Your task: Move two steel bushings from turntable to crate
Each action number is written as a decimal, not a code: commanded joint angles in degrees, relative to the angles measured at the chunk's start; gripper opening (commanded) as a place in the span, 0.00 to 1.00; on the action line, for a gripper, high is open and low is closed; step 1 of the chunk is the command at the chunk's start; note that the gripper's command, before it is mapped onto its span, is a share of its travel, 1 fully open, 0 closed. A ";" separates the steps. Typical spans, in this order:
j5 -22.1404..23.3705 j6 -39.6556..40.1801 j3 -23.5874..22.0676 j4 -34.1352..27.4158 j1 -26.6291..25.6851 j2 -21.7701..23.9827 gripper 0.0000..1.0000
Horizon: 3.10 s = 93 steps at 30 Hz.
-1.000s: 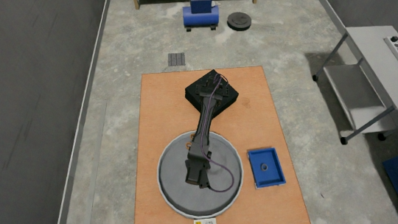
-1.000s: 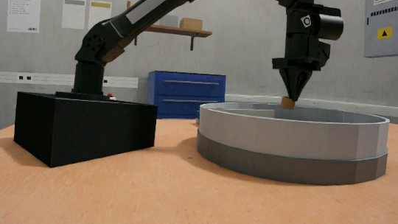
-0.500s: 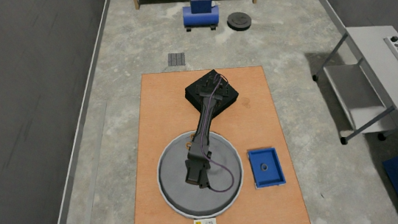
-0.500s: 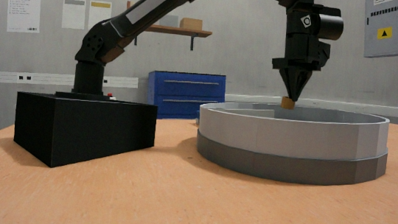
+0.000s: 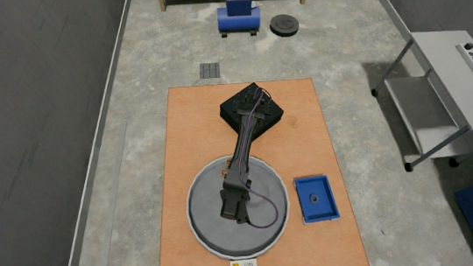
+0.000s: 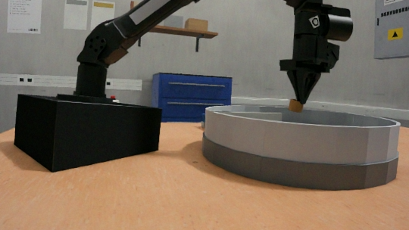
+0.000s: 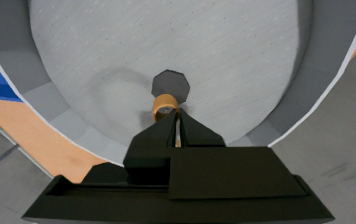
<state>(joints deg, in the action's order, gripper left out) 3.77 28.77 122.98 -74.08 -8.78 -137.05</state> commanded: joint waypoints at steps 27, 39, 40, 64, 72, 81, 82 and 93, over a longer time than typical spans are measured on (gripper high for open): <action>0.09 0.08 -5.29 6.15 -0.60 -0.72 0.00; 0.07 0.05 -4.70 7.09 -0.56 0.48 0.00; 0.07 0.05 -4.70 7.09 -0.56 0.48 0.00; 0.08 0.05 -4.71 6.75 -0.56 0.48 0.00; 0.08 0.03 -5.97 7.19 -0.53 0.67 0.00; 0.07 -0.19 -8.13 8.96 -0.25 1.38 0.00; 0.07 -0.19 -7.02 9.05 -0.25 1.50 0.00; 0.07 -0.19 -6.65 8.70 -0.25 1.50 0.00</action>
<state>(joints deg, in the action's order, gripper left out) 3.77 28.77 115.70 -65.87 -8.78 -137.49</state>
